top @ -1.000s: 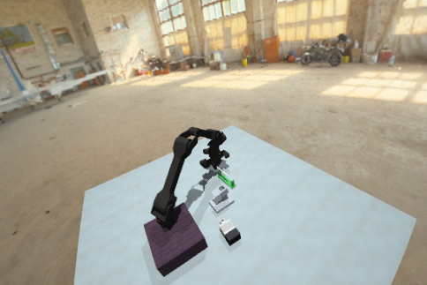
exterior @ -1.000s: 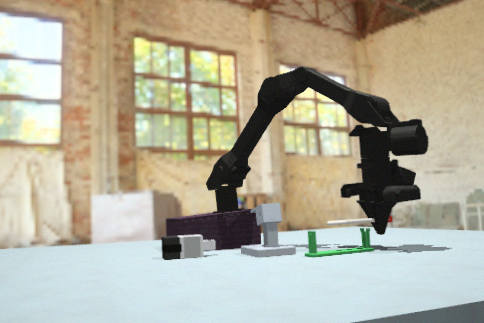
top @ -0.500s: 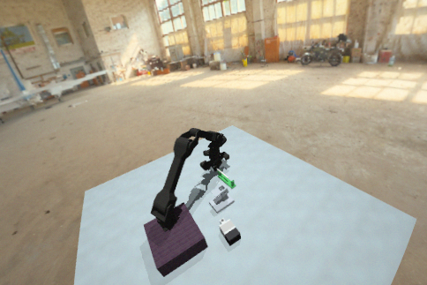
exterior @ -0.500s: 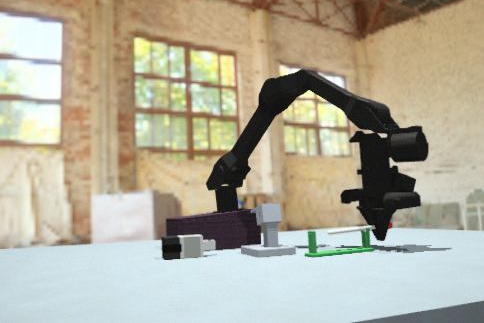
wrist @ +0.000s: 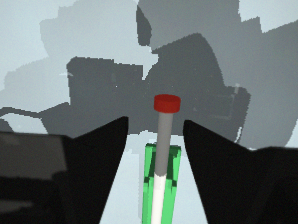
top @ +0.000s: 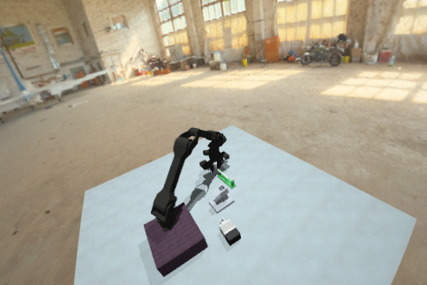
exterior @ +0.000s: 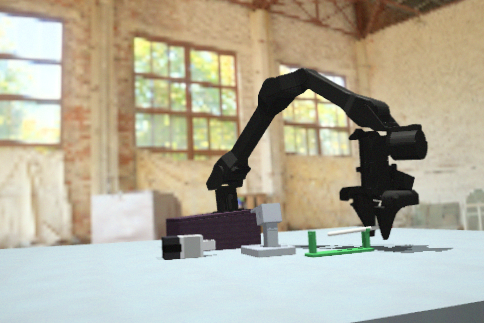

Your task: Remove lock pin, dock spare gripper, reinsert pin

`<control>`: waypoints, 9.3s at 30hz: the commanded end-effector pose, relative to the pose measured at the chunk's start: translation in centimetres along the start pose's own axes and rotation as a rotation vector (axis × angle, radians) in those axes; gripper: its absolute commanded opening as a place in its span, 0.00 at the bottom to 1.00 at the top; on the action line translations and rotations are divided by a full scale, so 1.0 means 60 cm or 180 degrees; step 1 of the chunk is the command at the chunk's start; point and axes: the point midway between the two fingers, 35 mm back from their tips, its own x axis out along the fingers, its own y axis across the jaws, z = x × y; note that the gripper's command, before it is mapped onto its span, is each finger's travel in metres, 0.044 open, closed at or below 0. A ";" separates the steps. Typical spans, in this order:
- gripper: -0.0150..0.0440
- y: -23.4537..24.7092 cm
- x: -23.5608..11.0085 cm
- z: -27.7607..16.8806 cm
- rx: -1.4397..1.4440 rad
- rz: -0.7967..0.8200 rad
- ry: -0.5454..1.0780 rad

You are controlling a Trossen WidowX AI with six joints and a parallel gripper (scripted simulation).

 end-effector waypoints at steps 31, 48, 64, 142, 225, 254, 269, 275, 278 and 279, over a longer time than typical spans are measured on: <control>0.77 0.033 -0.099 -0.006 -0.0014 0.0179 0.0083; 0.56 0.008 -0.139 -0.097 -0.0015 -0.0346 0.0058; 0.56 0.004 -0.073 -0.099 -0.0015 -0.0345 0.0057; 0.25 0.014 -0.043 -0.121 -0.0014 -0.0213 0.0083; 1.00 0.010 -0.058 -0.204 -0.0023 -0.0122 0.0094; 1.00 0.047 -0.150 -0.203 -0.0056 0.0086 0.0131; 1.00 0.056 -0.239 -0.203 -0.0065 0.0083 0.0122; 1.00 0.091 -0.227 -0.343 -0.0001 0.0224 -0.0245; 1.00 0.125 -0.220 -0.411 0.0039 0.0232 -0.0475; 1.00 0.137 -0.218 -0.431 0.0064 0.0215 -0.0548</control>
